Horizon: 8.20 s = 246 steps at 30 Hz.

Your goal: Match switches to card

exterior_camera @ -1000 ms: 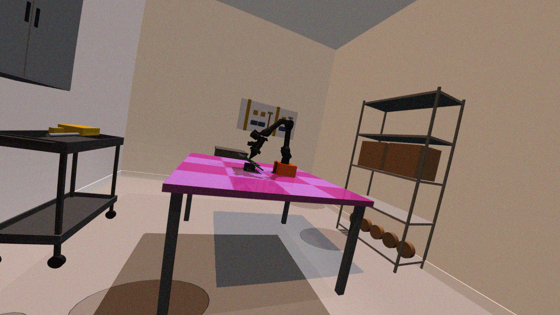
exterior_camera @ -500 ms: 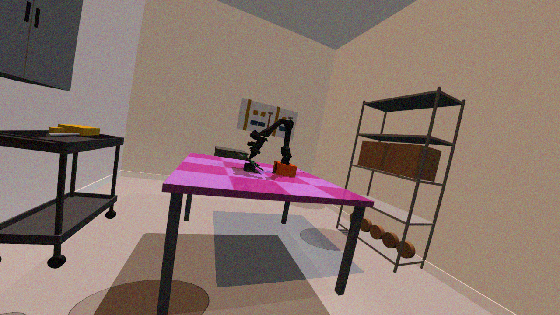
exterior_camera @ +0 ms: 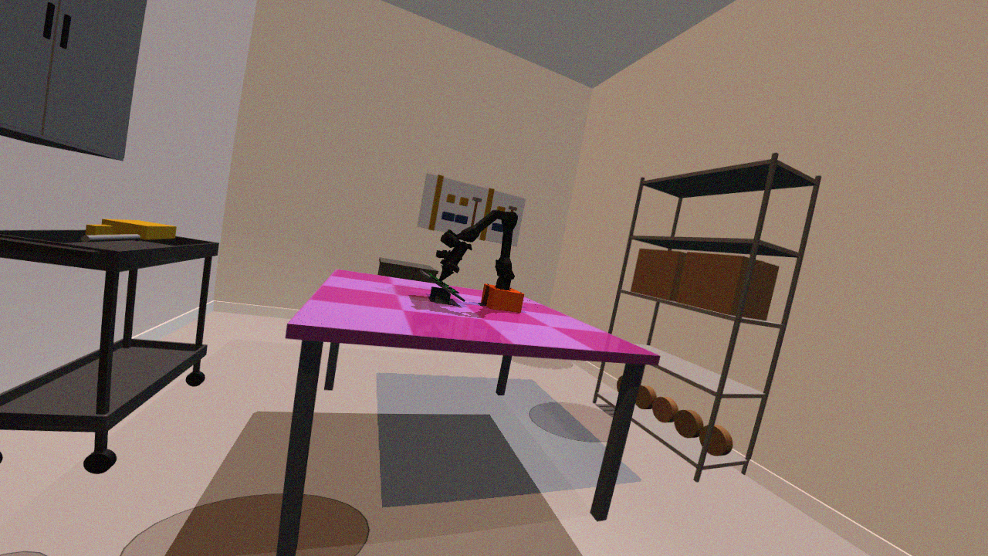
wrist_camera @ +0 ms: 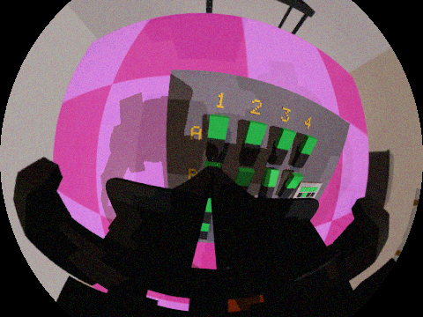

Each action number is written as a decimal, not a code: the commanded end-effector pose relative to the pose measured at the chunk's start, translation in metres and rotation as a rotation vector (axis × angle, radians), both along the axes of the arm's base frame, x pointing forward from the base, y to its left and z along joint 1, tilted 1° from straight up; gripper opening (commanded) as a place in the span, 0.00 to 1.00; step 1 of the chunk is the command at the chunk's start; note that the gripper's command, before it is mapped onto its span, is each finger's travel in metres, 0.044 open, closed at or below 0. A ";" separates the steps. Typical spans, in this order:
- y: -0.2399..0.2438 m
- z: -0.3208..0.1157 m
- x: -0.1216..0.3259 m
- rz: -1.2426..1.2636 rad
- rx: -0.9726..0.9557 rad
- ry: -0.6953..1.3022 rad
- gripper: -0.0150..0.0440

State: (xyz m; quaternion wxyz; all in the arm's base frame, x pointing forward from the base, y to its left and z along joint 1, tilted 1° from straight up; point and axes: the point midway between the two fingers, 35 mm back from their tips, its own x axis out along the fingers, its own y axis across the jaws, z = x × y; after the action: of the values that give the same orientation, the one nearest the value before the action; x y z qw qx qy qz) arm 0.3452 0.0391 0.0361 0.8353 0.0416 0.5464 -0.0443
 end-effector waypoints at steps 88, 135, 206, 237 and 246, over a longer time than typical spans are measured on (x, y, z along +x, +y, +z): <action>-0.088 0.001 -0.013 0.007 -0.009 0.005 0.25; -0.086 0.056 -0.039 0.006 -0.012 -0.019 0.25; -0.054 -0.015 -0.046 0.007 -0.006 0.008 0.25; -0.054 -0.019 -0.044 0.007 -0.006 0.008 0.25; -0.054 -0.020 -0.044 0.007 -0.006 0.008 0.25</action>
State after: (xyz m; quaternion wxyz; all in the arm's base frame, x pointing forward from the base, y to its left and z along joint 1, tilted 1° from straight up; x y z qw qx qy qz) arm 0.3021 -0.0149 0.0175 0.8344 0.0360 0.5485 -0.0410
